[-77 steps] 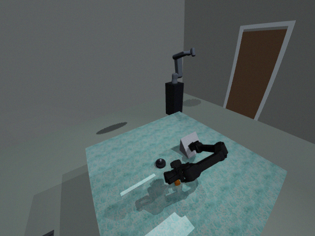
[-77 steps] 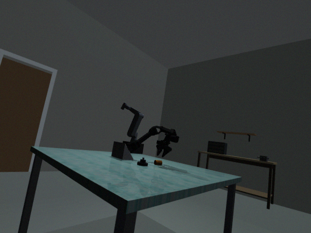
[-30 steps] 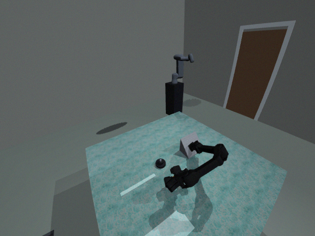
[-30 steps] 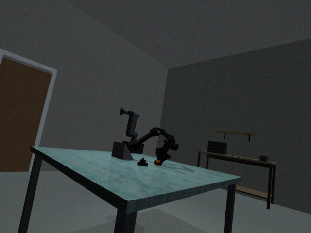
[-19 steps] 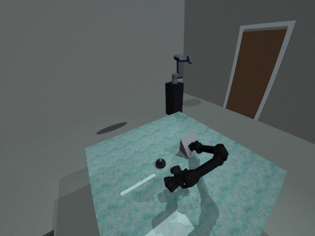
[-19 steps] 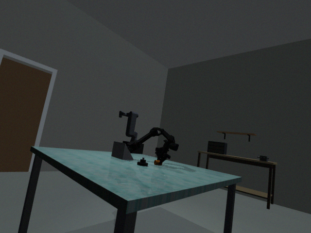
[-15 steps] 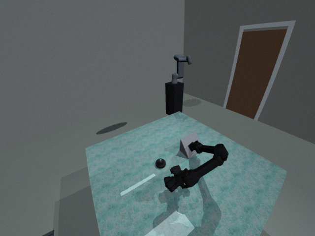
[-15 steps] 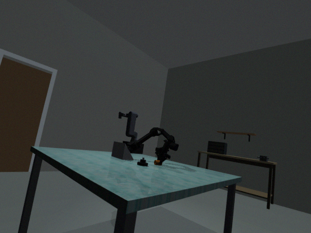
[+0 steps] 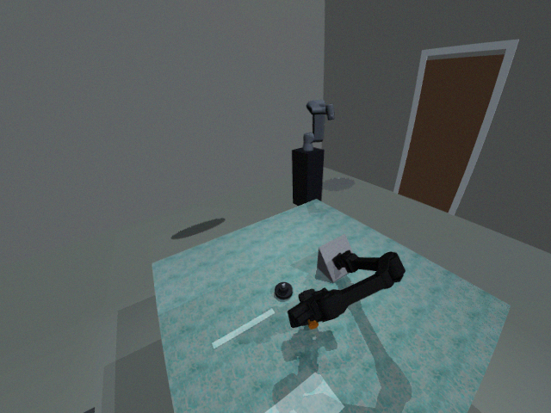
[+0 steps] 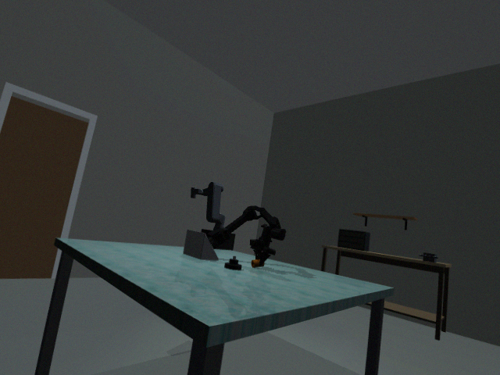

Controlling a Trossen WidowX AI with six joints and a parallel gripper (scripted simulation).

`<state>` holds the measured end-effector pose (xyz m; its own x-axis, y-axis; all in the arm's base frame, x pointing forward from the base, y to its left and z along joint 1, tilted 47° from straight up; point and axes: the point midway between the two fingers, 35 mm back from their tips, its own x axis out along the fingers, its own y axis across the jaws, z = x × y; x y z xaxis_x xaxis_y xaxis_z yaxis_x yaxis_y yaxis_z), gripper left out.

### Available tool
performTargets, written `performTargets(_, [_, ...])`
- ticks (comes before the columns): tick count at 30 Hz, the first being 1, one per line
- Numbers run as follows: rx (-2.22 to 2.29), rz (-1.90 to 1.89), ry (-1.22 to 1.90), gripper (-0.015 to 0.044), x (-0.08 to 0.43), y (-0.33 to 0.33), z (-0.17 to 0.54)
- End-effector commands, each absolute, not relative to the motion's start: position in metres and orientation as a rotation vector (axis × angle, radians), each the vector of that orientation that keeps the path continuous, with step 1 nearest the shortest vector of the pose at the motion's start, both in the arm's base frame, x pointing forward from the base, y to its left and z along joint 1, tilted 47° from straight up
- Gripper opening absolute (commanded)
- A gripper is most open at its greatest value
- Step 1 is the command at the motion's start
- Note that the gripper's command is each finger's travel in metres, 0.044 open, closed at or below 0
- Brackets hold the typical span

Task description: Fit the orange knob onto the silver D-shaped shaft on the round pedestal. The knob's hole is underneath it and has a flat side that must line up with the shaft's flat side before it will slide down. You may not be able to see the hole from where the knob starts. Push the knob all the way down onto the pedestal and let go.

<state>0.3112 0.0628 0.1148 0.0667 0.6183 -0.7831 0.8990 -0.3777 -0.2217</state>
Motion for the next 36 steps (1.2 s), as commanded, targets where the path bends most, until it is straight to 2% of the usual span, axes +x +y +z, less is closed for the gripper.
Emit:
performTargets(1, [2.09, -1.151, 1.552, 0.0179, 0.309, 0.059, 0.114])
performTargets(36, [2.587, -0.53, 1.776, 0.0179, 0.292, 0.031, 0.092])
